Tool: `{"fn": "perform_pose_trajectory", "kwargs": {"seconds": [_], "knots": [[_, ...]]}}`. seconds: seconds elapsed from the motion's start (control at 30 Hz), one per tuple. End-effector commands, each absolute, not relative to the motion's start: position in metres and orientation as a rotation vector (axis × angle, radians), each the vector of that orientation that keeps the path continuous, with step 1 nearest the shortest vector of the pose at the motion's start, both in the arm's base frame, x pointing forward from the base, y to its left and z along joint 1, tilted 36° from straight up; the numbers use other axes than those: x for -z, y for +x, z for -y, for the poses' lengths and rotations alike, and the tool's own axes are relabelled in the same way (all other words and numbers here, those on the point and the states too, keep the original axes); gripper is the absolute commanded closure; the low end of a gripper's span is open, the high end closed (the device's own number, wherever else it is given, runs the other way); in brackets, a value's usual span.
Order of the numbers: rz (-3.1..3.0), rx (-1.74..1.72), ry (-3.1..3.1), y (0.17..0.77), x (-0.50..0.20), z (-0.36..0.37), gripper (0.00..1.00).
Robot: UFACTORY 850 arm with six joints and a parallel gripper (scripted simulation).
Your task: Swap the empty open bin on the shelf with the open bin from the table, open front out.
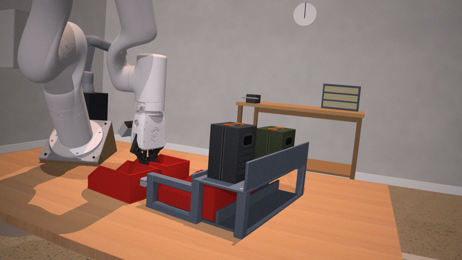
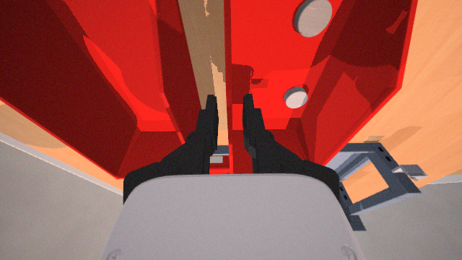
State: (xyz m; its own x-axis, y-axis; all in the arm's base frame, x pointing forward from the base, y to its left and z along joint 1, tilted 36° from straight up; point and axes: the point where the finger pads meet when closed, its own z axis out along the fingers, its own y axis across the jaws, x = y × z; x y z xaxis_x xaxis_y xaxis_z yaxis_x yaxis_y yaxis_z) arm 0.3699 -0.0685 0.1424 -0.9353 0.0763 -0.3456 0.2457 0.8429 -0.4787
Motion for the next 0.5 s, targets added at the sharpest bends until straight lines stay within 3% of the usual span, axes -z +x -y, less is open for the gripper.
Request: {"fn": "perform_pose_trajectory", "kwargs": {"seconds": [0.0, 0.17, 0.2, 0.47], "knots": [[-2.706, 0.763, 0.243, 0.3703, -0.1426, 0.0684, 0.74], [-2.706, 0.763, 0.243, 0.3703, -0.1426, 0.0684, 0.74], [-2.706, 0.763, 0.243, 0.3703, -0.1426, 0.0684, 1.0], [-2.706, 0.763, 0.243, 0.3703, -0.1426, 0.0684, 1.0]]}}
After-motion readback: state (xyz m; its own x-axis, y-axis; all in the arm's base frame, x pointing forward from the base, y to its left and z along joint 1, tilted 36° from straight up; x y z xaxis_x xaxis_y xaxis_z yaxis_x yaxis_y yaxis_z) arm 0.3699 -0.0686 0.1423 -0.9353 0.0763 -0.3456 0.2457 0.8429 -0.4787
